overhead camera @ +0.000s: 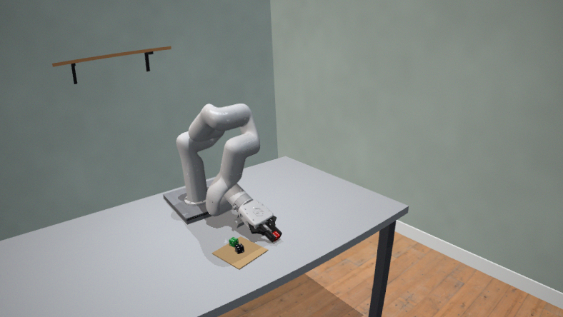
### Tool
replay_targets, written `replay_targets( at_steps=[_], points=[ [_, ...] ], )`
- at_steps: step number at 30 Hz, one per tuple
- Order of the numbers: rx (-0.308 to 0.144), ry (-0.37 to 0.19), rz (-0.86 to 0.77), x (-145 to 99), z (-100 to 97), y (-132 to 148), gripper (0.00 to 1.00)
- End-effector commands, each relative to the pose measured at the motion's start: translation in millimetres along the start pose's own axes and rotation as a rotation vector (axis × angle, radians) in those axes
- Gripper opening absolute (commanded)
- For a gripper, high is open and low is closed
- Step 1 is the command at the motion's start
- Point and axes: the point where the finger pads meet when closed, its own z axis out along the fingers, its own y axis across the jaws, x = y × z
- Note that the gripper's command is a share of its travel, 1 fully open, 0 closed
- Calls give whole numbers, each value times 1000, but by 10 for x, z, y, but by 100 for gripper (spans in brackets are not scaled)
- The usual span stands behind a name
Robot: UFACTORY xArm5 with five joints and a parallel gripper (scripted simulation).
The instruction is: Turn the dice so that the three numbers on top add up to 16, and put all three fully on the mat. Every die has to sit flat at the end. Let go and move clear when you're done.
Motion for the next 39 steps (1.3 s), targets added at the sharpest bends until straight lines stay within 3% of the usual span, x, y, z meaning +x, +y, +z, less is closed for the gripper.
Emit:
replay_targets(
  at_steps=[1, 23, 36, 39],
  points=[
    [0, -2, 0, -9, 0, 0, 21],
    [0, -2, 0, -9, 0, 0, 21],
    [0, -2, 0, -9, 0, 0, 42],
    [0, -2, 0, -9, 0, 0, 42]
  ],
)
